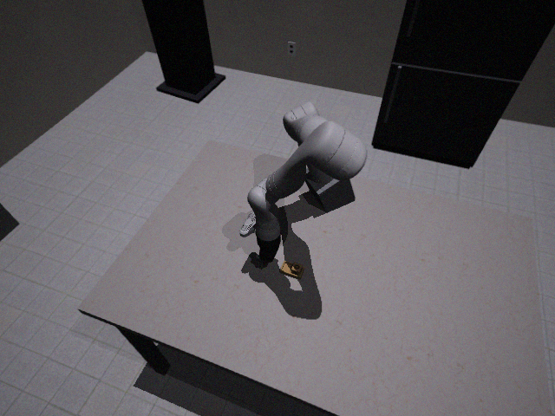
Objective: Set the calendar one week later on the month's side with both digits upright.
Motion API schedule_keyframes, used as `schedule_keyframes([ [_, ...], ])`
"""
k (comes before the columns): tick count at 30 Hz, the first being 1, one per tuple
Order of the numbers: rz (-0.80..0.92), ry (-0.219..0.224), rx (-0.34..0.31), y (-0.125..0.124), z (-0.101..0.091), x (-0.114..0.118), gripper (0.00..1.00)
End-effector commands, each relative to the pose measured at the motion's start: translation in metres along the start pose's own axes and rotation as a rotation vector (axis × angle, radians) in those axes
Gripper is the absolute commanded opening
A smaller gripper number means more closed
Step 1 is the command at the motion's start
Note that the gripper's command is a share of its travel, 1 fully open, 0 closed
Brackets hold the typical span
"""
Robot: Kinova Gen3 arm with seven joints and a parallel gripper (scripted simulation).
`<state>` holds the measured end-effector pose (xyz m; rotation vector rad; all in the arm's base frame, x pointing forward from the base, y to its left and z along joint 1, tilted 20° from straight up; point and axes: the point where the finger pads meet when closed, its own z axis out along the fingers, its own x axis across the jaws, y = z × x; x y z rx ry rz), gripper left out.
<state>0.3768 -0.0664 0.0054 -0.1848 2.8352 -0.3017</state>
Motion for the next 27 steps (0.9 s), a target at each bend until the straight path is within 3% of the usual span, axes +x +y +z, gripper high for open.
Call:
schedule_keyframes([
  [1,0.001,0.009,0.008,-0.0035,0.0048,0.0035,0.87],
  [27,0.001,0.009,0.008,-0.0035,0.0076,0.0035,0.87],
])
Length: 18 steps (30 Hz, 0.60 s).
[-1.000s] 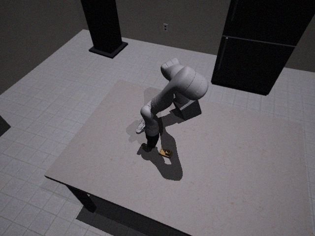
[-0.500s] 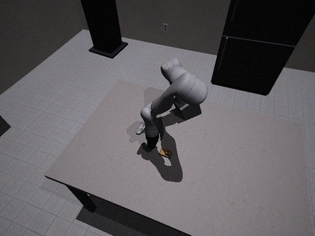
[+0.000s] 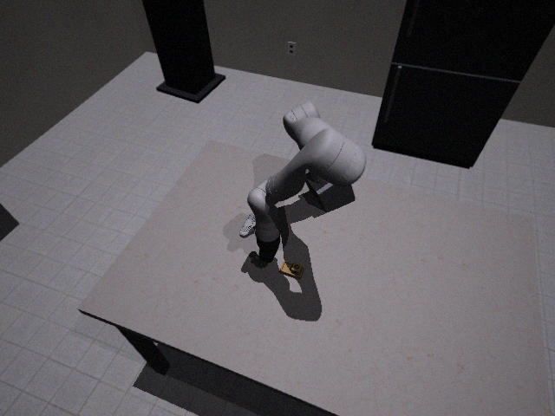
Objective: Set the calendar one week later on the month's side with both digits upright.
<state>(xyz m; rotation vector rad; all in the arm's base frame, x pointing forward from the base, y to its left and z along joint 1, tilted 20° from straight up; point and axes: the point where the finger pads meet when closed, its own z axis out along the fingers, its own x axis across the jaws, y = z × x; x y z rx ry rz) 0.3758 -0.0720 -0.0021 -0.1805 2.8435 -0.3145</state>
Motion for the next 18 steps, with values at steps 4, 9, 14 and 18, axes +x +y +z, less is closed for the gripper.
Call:
schedule_keyframes([
  [4,0.0,-0.001,0.0,0.0001,-0.0003,-0.0003,0.87],
  [9,0.0,-0.001,0.0,0.0001,-0.0003,-0.0003,0.87],
  [14,0.0,-0.001,0.0,0.0001,-0.0003,-0.0003,0.87],
  [18,0.0,-0.001,0.0,0.0001,-0.0003,-0.0003,0.57],
])
